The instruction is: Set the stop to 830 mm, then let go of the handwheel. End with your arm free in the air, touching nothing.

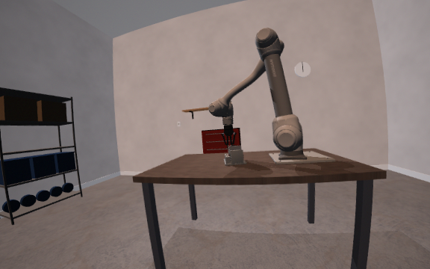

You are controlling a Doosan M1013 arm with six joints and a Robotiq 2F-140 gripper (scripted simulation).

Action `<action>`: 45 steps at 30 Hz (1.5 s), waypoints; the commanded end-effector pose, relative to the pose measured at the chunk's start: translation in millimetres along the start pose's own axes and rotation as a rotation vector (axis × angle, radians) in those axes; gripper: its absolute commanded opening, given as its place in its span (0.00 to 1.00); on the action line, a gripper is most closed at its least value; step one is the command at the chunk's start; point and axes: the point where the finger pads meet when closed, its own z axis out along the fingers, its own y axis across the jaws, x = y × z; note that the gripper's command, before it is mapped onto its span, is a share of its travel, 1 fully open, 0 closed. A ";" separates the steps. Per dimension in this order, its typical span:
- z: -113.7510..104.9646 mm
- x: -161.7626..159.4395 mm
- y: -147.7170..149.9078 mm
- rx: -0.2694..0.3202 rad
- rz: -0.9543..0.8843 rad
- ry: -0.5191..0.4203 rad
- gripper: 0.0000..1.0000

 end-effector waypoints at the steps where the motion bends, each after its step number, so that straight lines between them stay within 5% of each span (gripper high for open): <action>1: -1.1 0.0 -0.4 0.001 0.000 0.000 0.04; 45: -30.6 0.0 6.4 0.001 0.000 0.000 0.04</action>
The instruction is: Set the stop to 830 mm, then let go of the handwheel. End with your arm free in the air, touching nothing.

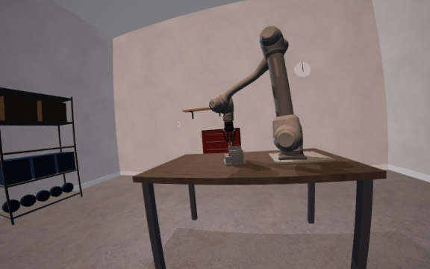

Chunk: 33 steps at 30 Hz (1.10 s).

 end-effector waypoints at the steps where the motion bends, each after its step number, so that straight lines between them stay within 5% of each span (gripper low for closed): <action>1: -2.0 0.0 2.1 -0.001 0.000 0.000 0.04; 33: 1.5 0.0 44.0 -0.001 0.000 0.000 0.04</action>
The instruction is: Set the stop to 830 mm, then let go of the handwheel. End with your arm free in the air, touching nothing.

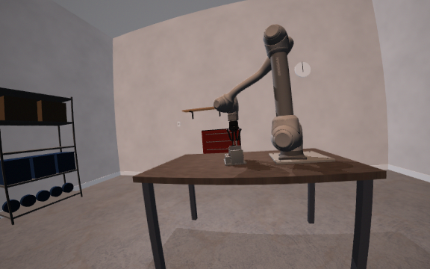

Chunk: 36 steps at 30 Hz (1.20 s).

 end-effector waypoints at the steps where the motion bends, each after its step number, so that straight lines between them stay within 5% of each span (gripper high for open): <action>1: 5.3 -0.1 4.4 -0.001 0.000 0.000 0.04; 36: 48.6 -0.1 -14.7 -0.001 0.000 0.000 0.04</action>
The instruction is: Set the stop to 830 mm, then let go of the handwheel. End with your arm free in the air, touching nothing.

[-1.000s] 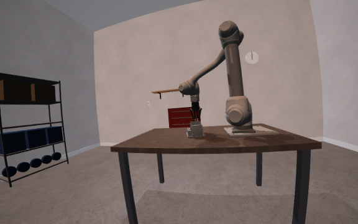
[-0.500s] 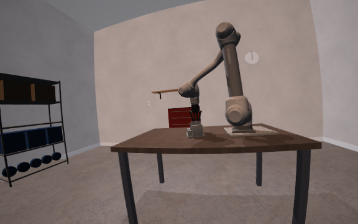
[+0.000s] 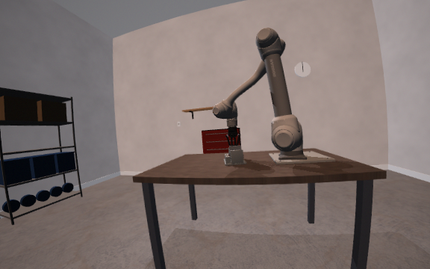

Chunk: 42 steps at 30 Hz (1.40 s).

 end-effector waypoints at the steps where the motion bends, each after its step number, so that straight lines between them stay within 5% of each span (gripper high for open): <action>1: 0.9 0.0 -5.1 0.002 0.001 0.000 0.04; 19: -20.7 0.0 -35.7 0.002 0.001 0.000 0.04; 42: -49.4 0.0 -26.2 0.002 0.001 0.000 0.04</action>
